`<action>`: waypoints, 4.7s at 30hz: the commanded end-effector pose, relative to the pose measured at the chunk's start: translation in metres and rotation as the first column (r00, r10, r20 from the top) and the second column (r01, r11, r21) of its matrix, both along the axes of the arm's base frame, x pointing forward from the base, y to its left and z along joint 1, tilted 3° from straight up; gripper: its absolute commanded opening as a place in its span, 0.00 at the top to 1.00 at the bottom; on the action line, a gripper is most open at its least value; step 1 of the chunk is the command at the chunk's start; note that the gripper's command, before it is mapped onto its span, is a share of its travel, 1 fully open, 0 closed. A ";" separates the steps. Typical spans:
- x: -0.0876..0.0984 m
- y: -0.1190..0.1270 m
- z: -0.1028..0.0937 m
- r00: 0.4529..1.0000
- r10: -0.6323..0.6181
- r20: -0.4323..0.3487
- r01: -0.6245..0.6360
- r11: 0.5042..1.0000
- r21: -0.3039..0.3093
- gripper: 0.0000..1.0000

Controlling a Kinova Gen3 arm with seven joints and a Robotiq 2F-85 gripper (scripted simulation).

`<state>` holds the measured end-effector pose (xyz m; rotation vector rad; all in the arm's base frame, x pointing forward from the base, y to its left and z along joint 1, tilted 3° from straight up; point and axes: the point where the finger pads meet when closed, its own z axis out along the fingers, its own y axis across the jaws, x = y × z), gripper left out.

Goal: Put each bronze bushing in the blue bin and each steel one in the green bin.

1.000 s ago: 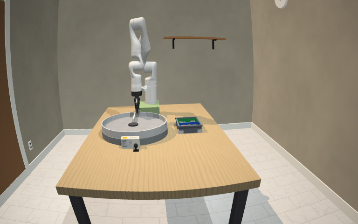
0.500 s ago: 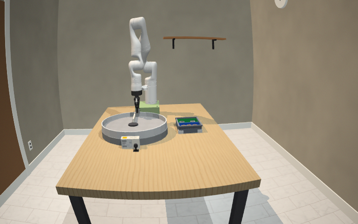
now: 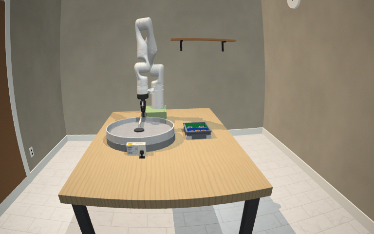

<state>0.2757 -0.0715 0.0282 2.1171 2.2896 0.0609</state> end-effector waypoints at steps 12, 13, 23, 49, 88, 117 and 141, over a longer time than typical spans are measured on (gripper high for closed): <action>-0.001 -0.001 0.027 1.000 -0.002 0.003 0.002 1.000 -0.001 1.00; -0.001 -0.001 0.027 1.000 -0.002 0.003 0.002 1.000 -0.001 1.00; -0.002 -0.001 0.052 1.000 -0.002 0.003 0.002 1.000 -0.001 1.00; 0.022 0.112 0.055 1.000 -0.001 0.002 0.001 1.000 -0.001 1.00; 0.071 0.337 0.060 1.000 -0.002 0.003 0.002 1.000 -0.001 1.00; 0.073 0.337 0.023 1.000 -0.002 0.004 0.002 1.000 0.000 1.00; 0.076 0.338 -0.020 1.000 -0.002 0.004 0.002 1.000 0.001 1.00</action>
